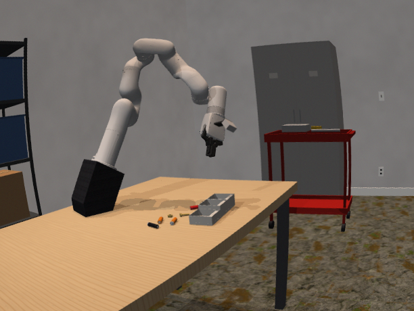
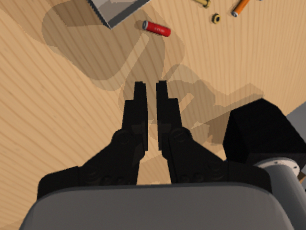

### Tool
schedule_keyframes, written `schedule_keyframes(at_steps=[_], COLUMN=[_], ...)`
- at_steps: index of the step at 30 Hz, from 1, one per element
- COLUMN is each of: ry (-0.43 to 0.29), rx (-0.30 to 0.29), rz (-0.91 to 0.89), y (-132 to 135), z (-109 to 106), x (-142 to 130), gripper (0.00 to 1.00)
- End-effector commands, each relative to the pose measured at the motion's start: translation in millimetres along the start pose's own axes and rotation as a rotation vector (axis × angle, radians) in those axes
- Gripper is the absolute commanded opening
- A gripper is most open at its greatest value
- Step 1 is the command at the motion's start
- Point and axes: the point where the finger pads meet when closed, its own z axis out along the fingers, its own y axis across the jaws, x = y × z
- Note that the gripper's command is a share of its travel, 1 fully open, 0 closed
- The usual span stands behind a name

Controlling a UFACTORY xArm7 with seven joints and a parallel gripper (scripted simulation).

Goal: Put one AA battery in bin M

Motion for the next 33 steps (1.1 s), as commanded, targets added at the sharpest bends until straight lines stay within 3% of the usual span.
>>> schedule_keyframes(at_steps=[1, 14, 22, 25, 29, 32, 33], ry=[-0.044, -0.126, -0.184, -0.184, -0.207, -0.207, -0.214], rx=[0.014, 0.057, 0.124, 0.124, 0.178, 0.178, 0.207], rz=[-0.026, -0.078, -0.124, -0.124, -0.152, -0.152, -0.166], y=[16, 50, 79, 82, 100, 103, 111], z=[9, 28, 42, 44, 52, 54, 57], x=[6, 11, 15, 15, 17, 17, 18], gripper=[0.07, 0.07, 0.07, 0.07, 0.07, 0.07, 0.07])
